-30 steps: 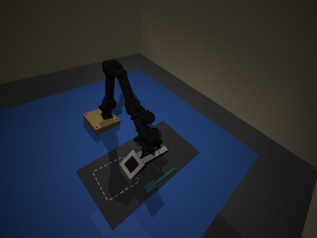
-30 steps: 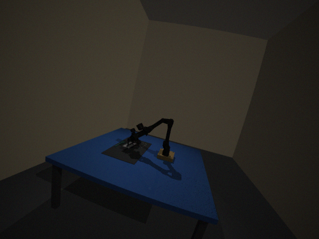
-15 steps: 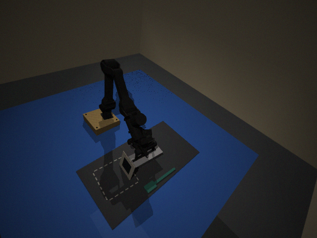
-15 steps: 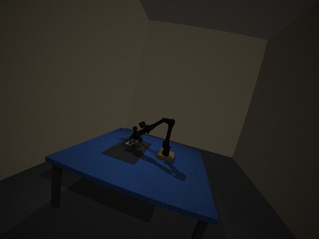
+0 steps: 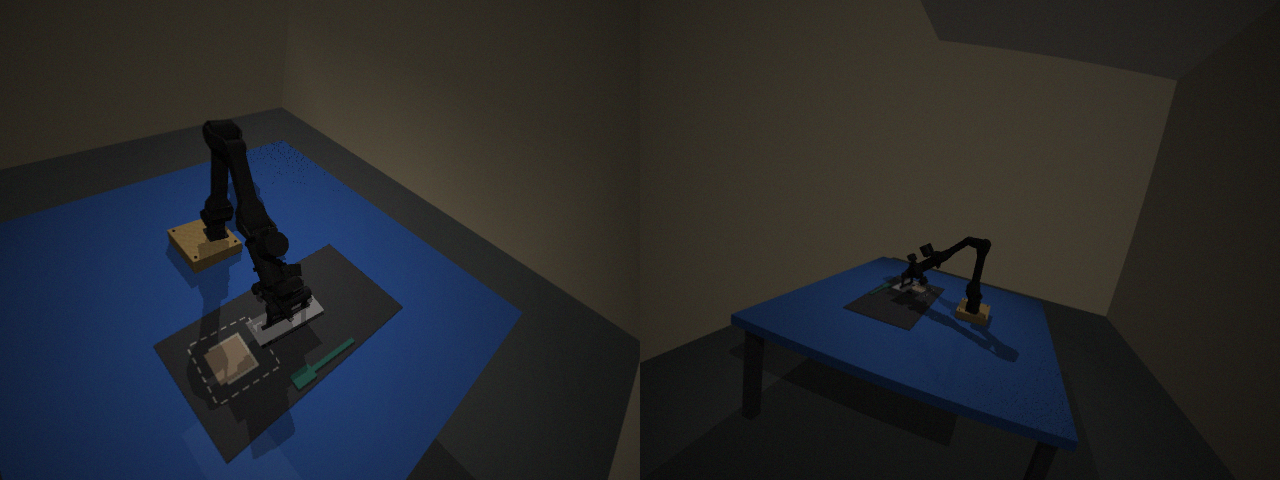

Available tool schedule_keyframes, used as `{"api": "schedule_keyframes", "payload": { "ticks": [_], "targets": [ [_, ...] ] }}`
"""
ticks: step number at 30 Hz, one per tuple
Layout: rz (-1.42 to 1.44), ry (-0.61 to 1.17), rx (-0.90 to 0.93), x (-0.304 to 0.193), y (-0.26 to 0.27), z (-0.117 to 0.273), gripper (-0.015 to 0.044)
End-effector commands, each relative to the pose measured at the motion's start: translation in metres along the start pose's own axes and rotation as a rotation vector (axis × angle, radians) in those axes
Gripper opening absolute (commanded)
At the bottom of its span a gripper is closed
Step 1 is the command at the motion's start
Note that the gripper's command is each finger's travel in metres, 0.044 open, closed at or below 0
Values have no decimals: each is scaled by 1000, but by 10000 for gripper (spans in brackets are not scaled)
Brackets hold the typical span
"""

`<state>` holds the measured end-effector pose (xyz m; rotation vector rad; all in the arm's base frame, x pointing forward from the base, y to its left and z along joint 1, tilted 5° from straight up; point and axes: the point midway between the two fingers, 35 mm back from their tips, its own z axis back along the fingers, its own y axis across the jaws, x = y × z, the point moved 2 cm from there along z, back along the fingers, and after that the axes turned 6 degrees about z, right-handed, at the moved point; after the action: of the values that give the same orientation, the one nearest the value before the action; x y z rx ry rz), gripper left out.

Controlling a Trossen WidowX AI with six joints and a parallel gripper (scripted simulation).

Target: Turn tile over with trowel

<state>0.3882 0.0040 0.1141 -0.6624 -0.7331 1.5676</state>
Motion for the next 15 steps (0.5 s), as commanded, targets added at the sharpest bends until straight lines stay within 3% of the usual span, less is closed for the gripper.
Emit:
{"api": "schedule_keyframes", "payload": {
  "ticks": [1, 15],
  "targets": [
    [0, -4, -12, 14, -11, 5, 0],
    [-3, -6, -14, 53, -30, 20, 0]
  ]
}}
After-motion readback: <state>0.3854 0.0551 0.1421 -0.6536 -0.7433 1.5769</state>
